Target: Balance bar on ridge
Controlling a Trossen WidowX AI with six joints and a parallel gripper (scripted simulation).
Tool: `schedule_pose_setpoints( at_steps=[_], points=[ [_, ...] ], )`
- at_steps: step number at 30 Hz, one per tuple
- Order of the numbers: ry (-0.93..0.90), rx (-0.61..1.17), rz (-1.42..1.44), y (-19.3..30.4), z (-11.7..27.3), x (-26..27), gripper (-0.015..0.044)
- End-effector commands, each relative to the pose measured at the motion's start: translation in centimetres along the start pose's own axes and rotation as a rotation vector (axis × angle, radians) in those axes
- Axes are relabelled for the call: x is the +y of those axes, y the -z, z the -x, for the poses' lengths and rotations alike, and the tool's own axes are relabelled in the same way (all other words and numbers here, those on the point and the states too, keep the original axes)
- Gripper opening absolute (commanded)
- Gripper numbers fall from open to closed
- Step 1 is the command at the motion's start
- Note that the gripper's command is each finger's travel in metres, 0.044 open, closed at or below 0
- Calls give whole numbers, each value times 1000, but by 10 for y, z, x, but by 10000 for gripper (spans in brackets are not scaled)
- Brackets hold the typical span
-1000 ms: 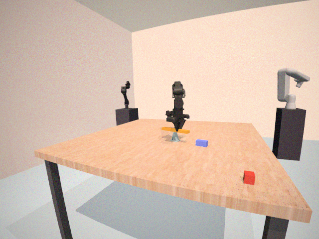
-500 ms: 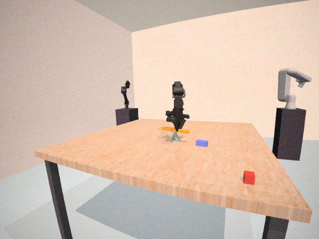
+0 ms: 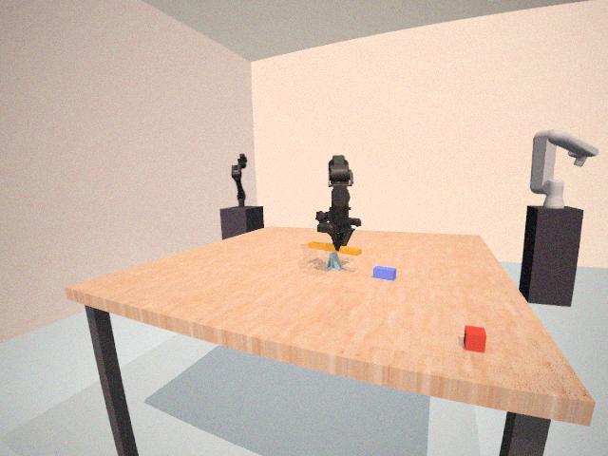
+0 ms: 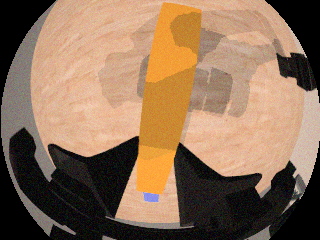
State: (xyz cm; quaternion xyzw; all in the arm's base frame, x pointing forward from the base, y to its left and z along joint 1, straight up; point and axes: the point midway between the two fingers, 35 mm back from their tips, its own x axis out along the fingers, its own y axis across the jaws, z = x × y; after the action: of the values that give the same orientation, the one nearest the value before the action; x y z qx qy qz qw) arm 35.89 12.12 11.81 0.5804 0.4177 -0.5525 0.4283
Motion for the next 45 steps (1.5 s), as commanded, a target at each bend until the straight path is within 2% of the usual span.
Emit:
schedule_pose_setpoints(
  at_steps=[1,5,6,45],
  points=[
    [0,0,0,0,0,0,53],
    [0,0,0,0,0,0,157],
    [0,0,0,0,0,0,167],
    [0,0,0,0,0,0,173]
  ],
)
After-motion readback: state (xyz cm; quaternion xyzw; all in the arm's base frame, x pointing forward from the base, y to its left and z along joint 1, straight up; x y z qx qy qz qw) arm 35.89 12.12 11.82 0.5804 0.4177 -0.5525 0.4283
